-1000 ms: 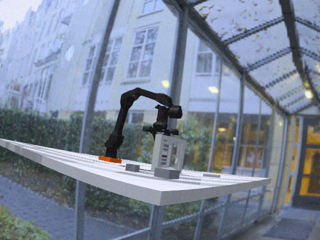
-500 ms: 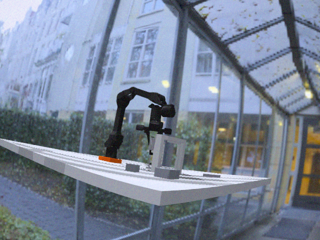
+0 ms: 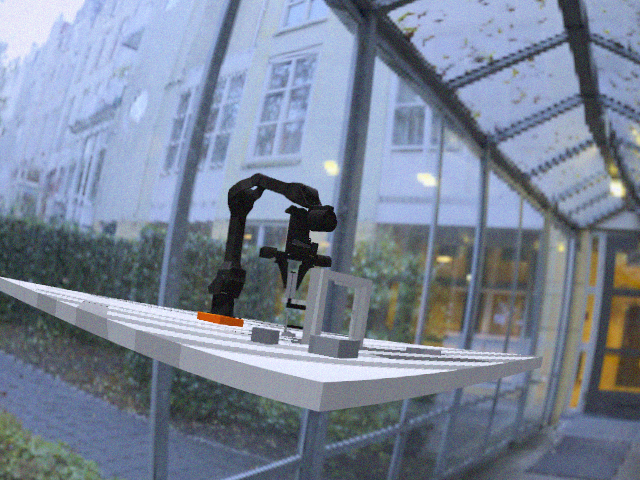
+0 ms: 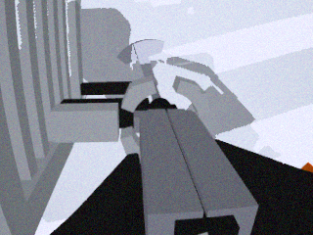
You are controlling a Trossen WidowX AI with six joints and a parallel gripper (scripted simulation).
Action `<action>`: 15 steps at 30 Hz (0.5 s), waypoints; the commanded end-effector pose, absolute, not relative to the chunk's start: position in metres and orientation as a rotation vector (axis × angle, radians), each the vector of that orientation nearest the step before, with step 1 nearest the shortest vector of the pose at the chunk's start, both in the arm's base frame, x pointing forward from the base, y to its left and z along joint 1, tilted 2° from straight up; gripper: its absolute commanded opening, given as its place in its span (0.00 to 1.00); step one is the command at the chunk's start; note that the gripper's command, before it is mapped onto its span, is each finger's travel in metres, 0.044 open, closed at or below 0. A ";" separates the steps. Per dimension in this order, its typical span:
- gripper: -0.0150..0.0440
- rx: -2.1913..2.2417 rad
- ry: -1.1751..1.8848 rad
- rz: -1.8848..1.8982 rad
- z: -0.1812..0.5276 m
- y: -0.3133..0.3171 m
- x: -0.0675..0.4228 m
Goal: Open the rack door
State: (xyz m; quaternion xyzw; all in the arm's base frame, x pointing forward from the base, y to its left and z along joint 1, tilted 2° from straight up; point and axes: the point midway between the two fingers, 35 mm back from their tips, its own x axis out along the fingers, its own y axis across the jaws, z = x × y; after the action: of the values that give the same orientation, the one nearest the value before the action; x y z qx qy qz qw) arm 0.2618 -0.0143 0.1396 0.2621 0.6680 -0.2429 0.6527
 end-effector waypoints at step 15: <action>0.30 0.383 1.552 -0.348 0.137 -0.051 0.245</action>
State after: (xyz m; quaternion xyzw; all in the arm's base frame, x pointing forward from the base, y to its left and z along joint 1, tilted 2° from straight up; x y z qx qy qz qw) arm 0.2467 -0.0435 0.1388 0.1942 0.6893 -0.1754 0.6756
